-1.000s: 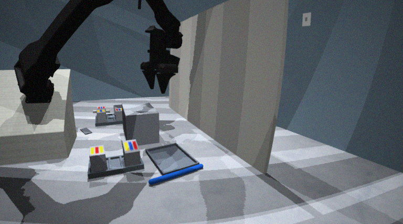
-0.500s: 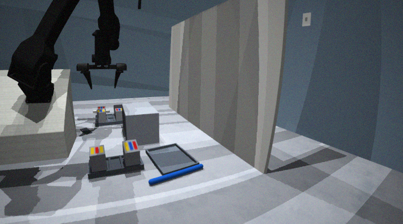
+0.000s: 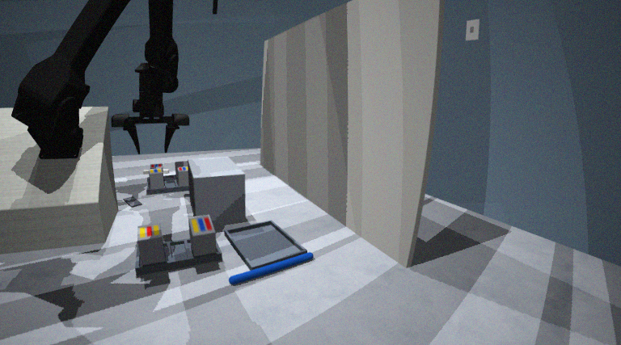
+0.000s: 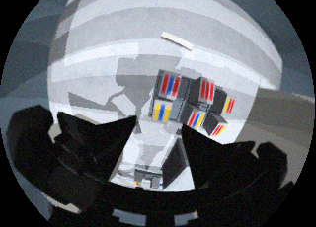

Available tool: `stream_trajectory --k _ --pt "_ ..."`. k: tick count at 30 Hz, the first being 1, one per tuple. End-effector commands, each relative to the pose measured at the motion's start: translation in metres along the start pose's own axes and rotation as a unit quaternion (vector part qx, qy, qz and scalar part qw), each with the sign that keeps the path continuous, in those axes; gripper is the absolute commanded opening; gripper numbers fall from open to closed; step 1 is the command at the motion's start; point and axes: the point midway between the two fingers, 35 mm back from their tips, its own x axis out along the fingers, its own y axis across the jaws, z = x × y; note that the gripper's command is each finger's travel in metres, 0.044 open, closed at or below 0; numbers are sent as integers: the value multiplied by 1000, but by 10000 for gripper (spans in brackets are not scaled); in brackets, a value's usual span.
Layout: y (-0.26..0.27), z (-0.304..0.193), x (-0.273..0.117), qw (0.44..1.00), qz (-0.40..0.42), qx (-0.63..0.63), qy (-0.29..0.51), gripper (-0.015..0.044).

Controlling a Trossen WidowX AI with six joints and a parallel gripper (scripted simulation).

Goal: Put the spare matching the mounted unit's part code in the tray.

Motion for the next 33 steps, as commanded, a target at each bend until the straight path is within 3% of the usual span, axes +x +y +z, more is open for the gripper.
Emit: stream_trajectory --k 1,33 --pt "-1 0 4 1000 -5 -2 -2 300" --pt "-5 1 48 1000 -5 -2 -2 300"
